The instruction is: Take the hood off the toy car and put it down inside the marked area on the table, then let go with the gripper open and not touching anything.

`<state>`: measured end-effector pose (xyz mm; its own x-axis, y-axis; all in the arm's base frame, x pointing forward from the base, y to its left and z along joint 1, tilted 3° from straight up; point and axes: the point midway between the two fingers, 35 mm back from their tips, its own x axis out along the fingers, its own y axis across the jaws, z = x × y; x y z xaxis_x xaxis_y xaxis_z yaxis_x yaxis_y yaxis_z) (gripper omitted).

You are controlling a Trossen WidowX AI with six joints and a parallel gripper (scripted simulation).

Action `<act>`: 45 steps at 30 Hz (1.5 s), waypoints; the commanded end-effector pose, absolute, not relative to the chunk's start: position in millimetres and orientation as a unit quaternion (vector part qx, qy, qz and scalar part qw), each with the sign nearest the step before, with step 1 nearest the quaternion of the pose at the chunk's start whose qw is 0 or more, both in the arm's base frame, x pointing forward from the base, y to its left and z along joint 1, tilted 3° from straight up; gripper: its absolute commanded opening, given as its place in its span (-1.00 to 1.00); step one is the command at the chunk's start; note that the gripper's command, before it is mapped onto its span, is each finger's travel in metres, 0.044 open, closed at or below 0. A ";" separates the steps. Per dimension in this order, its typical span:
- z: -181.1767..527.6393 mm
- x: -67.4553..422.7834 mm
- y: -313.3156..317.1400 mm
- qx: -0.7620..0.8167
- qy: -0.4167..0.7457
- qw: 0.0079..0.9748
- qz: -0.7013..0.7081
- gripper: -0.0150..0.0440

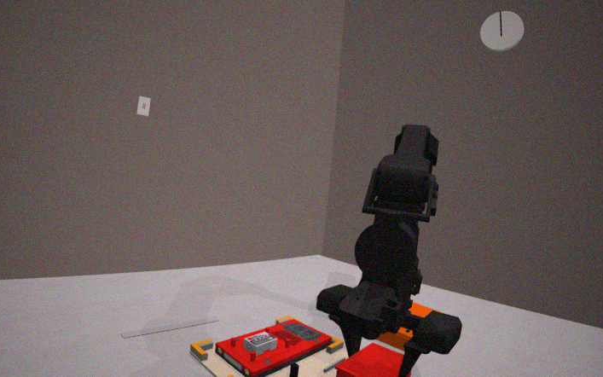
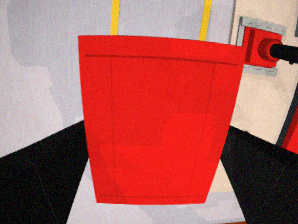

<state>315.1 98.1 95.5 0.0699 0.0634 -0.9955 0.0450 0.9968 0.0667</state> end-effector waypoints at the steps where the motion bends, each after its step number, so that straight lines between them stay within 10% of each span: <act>1: 92.4 315.5 97.7 0.040 0.681 0.731 0.003 -0.49; 45: 59.7 316.4 99.0 0.040 0.681 0.731 0.003 -0.49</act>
